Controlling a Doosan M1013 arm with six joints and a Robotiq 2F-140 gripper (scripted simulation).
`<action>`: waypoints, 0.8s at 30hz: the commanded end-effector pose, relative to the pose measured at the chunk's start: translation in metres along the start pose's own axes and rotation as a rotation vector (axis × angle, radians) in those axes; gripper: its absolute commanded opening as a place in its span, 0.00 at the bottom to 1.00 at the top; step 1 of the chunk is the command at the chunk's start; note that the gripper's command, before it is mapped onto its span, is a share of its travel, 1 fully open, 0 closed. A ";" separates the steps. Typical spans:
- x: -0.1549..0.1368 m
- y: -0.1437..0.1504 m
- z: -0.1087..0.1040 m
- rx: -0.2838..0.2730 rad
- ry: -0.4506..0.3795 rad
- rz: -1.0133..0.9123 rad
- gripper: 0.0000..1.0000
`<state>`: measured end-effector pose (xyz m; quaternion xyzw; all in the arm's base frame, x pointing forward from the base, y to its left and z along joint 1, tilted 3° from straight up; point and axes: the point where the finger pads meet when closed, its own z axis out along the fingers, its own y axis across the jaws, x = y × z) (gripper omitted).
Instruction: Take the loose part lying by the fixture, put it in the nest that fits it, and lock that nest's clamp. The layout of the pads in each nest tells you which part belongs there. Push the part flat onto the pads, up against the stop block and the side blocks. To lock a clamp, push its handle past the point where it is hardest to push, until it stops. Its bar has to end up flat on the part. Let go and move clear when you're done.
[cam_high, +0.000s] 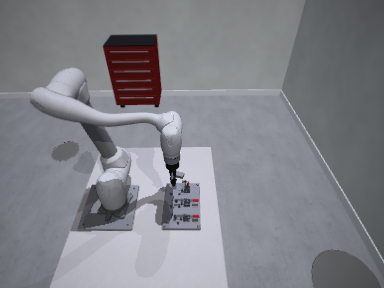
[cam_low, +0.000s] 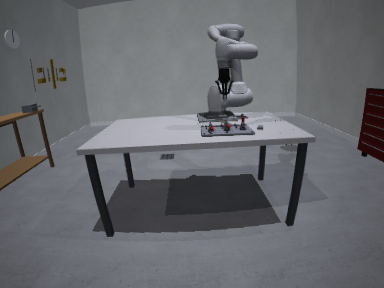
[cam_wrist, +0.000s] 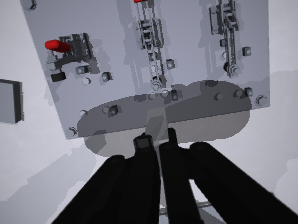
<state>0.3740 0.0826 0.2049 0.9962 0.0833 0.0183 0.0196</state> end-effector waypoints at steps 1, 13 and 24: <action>0.000 0.000 0.000 0.000 0.000 0.000 0.10; 0.000 0.000 0.000 0.000 0.000 0.000 0.10; 0.000 0.000 0.000 0.000 0.000 0.000 0.62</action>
